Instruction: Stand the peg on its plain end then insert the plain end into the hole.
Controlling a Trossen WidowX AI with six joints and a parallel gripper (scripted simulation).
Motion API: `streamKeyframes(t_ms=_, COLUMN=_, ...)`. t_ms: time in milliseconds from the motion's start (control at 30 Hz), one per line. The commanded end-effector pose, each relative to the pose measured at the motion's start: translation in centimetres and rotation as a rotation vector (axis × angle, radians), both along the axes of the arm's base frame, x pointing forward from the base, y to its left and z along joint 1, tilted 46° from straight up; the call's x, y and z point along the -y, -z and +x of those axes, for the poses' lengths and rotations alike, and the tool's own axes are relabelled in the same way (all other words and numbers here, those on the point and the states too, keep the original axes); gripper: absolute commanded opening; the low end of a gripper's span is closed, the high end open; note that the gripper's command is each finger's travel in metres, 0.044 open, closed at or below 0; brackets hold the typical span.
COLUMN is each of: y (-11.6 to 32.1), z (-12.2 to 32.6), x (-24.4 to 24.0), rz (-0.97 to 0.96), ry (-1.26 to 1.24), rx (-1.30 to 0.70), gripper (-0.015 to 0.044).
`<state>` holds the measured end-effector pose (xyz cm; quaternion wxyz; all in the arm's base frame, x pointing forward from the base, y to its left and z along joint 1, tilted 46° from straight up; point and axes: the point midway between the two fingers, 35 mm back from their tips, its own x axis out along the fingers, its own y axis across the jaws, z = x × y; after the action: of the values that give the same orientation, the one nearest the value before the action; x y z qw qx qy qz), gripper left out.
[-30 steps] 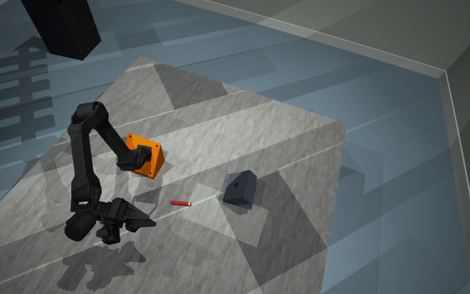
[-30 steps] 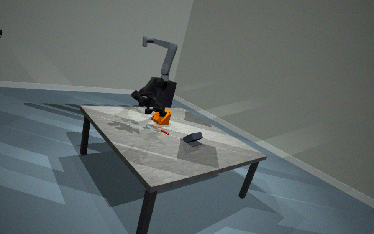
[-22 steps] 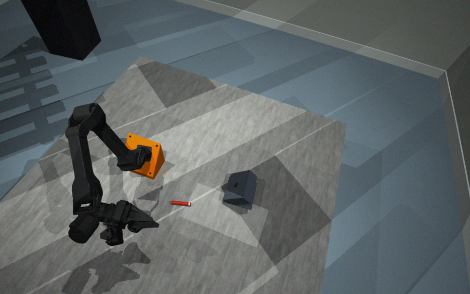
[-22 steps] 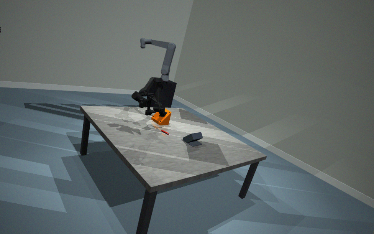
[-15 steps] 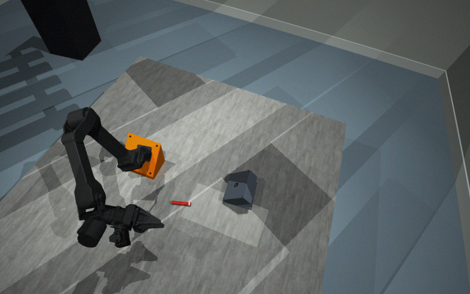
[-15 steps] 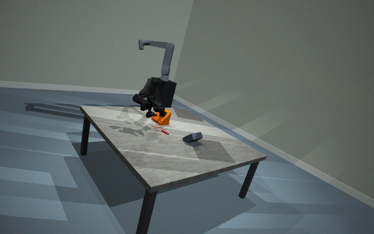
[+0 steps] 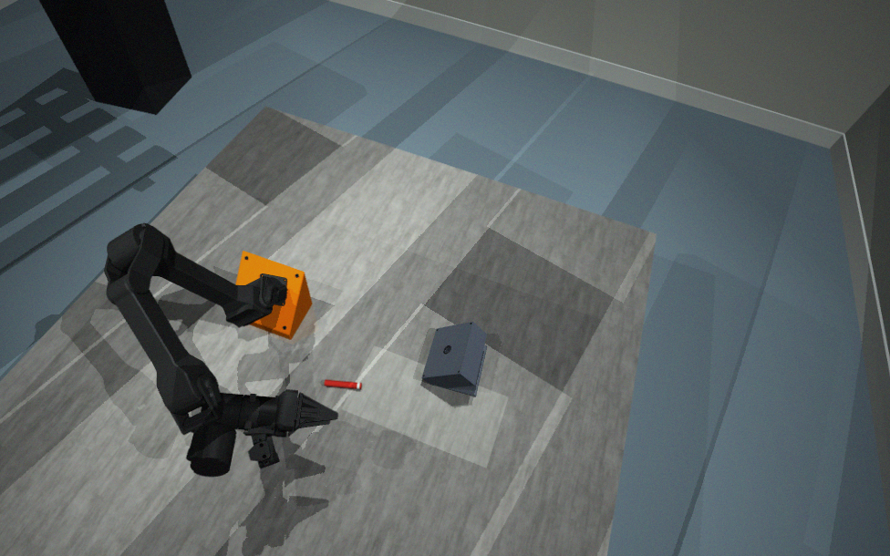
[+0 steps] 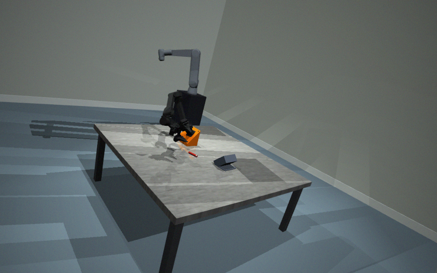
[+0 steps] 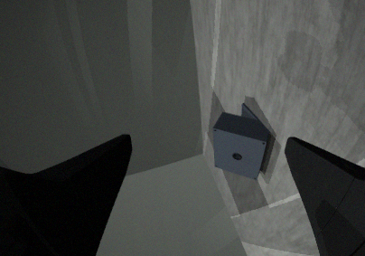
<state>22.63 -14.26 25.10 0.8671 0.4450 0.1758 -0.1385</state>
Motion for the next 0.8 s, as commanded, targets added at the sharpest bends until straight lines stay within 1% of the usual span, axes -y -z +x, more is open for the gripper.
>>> streamKeyframes(t_ms=0, y=1.6, z=0.7, x=0.0, rz=-0.003, ry=-0.007, rx=-0.086, gripper=0.044)
streamKeyframes(t_ms=333, y=4.5, z=1.8, x=-0.8, rz=0.002, ry=-0.038, rx=-0.236, gripper=0.044)
streamKeyframes(t_ms=767, y=8.9, z=2.3, x=-1.7, rz=-0.08, ry=-0.09, rx=-0.505, gripper=0.044)
